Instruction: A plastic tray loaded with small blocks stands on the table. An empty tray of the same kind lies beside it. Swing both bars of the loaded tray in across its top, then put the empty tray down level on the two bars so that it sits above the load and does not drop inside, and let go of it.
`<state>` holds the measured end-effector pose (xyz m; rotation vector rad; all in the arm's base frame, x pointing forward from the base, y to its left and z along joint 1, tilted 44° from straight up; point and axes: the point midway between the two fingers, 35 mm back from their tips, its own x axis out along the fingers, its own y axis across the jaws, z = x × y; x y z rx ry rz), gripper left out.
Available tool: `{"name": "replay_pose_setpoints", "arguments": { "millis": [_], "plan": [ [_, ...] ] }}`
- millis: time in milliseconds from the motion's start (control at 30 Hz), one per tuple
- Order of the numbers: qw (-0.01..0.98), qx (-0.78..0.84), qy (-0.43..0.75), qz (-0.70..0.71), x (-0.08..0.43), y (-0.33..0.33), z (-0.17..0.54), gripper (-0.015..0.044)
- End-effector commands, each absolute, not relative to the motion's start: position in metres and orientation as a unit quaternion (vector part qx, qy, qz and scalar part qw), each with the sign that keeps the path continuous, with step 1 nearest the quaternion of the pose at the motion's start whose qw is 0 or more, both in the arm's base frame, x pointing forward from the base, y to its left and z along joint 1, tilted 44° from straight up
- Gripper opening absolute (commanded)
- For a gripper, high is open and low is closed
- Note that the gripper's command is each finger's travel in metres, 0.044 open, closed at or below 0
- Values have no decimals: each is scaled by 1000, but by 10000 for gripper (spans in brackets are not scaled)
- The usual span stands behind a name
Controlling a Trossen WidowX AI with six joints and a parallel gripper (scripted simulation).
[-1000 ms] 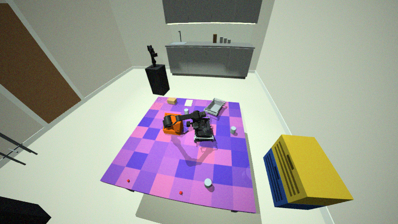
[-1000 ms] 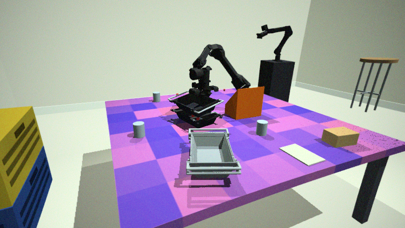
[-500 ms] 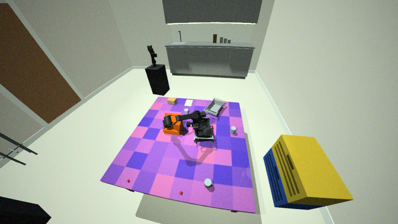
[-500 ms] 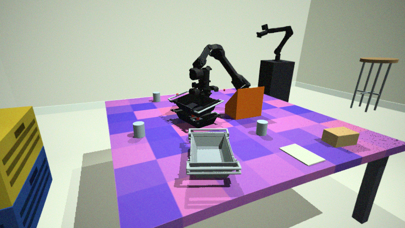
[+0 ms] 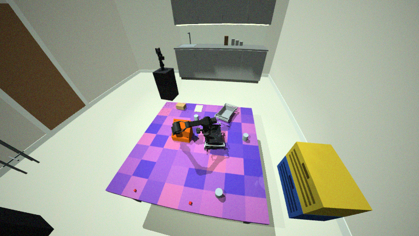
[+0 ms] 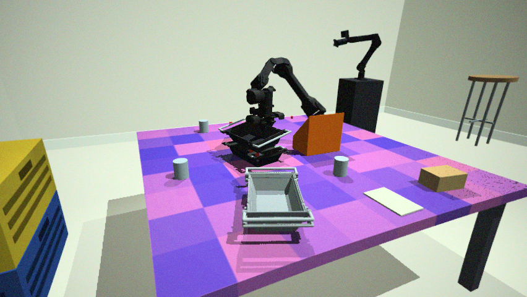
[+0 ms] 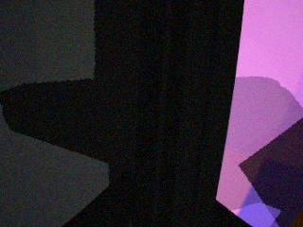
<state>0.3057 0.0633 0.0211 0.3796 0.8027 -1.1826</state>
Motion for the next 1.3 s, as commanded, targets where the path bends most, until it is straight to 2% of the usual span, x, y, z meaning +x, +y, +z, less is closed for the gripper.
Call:
{"name": "replay_pose_setpoints", "arguments": {
  "millis": [0, 1267],
  "plan": [
    [733, 167, 369, -546, 303, 57, 19, 0],
    [733, 167, 369, -546, 301, 51, 14, 0]
  ]
}}
